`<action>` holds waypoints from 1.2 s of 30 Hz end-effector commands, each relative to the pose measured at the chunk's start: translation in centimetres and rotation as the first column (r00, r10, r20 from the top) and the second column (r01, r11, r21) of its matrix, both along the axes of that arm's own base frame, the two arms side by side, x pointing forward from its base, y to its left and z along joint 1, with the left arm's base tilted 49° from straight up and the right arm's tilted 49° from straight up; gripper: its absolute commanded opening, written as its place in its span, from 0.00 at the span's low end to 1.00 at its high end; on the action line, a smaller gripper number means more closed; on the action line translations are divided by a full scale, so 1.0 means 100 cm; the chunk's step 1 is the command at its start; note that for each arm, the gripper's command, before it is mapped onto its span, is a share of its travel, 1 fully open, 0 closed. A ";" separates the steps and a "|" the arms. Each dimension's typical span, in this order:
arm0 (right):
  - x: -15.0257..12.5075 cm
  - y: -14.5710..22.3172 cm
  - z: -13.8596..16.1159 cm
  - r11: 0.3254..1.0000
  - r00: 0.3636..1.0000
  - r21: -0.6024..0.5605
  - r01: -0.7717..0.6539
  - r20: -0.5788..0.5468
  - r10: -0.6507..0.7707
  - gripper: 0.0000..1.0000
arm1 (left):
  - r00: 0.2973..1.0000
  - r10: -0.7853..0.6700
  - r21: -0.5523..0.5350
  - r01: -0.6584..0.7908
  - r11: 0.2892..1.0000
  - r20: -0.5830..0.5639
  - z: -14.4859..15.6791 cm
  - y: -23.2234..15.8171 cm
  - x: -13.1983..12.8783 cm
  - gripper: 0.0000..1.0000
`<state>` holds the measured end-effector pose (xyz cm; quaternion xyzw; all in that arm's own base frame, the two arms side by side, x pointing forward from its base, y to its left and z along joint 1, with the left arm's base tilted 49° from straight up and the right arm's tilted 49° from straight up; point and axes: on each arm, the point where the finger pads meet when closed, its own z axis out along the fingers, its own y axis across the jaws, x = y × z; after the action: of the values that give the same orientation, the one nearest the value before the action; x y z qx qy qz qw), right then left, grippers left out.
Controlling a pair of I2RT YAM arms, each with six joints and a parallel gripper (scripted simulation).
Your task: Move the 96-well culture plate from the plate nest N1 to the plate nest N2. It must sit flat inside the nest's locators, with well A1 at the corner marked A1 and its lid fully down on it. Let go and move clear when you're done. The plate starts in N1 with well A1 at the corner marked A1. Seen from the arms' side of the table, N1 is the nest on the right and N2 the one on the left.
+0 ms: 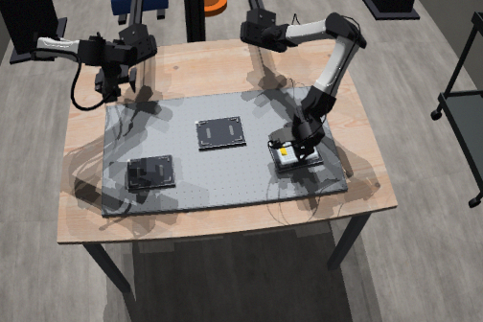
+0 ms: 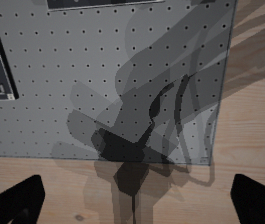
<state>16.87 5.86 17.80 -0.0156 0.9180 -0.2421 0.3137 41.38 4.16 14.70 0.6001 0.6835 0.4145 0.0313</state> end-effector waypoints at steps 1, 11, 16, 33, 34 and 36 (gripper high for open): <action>-0.004 -0.001 -0.001 0.995 0.998 -0.087 0.054 -0.010 -0.056 1.00 | 1.000 -0.012 -0.003 0.012 1.000 0.011 0.002 -0.001 0.000 0.00; -0.004 -0.001 -0.001 0.995 0.998 -0.087 0.054 -0.010 -0.056 1.00 | 1.000 -0.003 -0.002 0.003 1.000 -0.001 -0.004 0.004 0.001 0.00; -0.004 -0.001 -0.001 0.995 0.998 -0.087 0.054 -0.010 -0.056 1.00 | 1.000 -0.003 -0.001 0.003 1.000 -0.003 -0.006 0.004 0.001 0.00; -0.004 -0.001 -0.001 0.995 0.998 -0.087 0.054 -0.010 -0.056 1.00 | 1.000 -0.005 0.001 0.005 1.000 -0.016 -0.013 0.004 0.002 0.00; -0.004 -0.001 -0.001 0.995 0.998 -0.087 0.054 -0.010 -0.056 1.00 | 1.000 -0.004 0.000 0.004 1.000 -0.010 -0.010 0.005 0.002 0.00; -0.004 -0.001 -0.001 0.995 0.998 -0.087 0.054 -0.010 -0.056 1.00 | 1.000 0.000 0.000 0.000 1.000 -0.010 -0.011 0.006 0.002 0.00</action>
<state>16.87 5.86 17.80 -0.0156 0.9180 -0.2421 0.3137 41.63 4.36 14.50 0.5996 0.6828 0.4161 0.0342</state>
